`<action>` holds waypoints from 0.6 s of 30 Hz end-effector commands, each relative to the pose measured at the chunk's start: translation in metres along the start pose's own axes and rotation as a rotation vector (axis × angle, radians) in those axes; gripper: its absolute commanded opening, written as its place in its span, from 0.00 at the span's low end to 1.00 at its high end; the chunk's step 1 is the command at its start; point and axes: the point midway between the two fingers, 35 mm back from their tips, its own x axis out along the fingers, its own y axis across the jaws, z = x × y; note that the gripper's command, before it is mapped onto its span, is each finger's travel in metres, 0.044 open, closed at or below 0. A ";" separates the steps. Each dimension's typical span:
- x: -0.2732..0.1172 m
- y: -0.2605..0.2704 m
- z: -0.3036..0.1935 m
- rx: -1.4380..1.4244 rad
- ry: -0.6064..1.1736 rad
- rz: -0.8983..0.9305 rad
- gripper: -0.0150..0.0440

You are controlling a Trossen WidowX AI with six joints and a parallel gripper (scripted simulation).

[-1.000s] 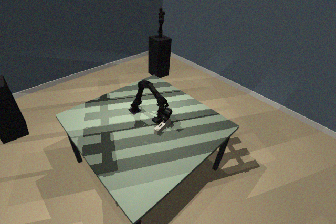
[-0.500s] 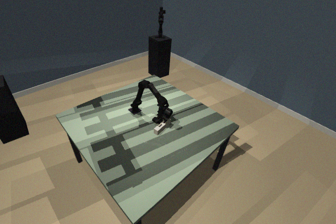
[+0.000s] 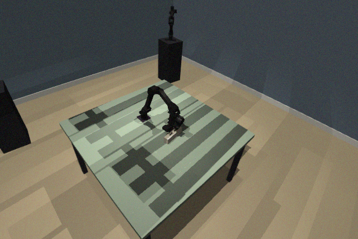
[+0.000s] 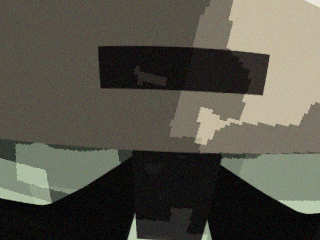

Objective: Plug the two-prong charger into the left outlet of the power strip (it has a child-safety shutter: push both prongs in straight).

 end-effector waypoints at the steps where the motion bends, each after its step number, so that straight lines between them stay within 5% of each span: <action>1: -0.001 0.000 0.009 -0.005 -0.024 -0.002 0.25; 18: -0.002 0.000 0.016 -0.005 -0.025 -0.002 0.25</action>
